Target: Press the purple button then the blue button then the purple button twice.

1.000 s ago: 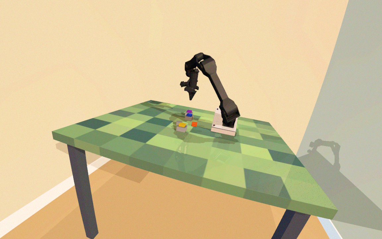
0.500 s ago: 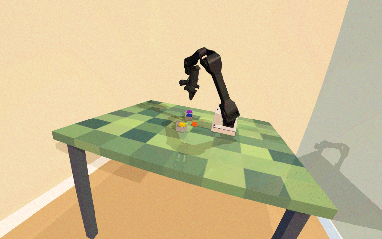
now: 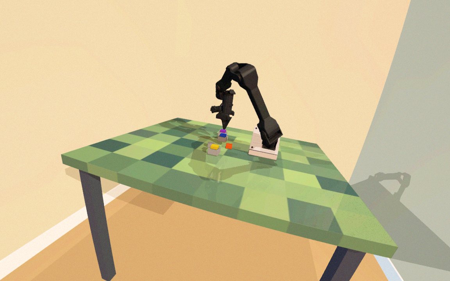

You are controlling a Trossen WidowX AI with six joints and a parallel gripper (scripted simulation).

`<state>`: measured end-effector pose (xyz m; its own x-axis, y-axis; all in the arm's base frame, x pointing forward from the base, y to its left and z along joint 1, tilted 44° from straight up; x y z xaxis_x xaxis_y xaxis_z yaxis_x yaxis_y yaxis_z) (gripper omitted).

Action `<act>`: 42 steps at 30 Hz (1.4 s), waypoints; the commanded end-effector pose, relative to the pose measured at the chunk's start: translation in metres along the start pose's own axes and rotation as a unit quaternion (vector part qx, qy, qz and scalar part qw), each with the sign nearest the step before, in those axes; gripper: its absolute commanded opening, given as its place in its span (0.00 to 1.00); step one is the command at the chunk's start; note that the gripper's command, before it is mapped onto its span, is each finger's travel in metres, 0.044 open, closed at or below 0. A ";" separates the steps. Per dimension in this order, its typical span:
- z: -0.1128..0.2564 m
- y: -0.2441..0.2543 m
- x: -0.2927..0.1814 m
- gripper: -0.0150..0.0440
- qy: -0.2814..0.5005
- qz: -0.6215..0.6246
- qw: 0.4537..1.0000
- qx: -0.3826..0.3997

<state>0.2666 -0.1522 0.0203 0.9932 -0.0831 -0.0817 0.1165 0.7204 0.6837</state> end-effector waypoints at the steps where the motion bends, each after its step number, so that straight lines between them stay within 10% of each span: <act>1: -0.006 0.000 0.000 0.29 -0.004 -0.002 1.000 0.001; 42: -0.038 0.001 0.000 0.29 -0.004 -0.002 1.000 0.002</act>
<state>0.2671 -0.1278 -0.0063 0.9934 -0.0908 -0.0703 0.1143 0.7227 0.6817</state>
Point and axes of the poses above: the point midway between the two fingers, 35 mm back from their tips, its own z axis back along the fingers, its own y axis across the jaws, x = y × z, the point moved 8 cm from there along z, back along the fingers, and after that the axes turned 8 degrees about -z, right-handed, at the moved point
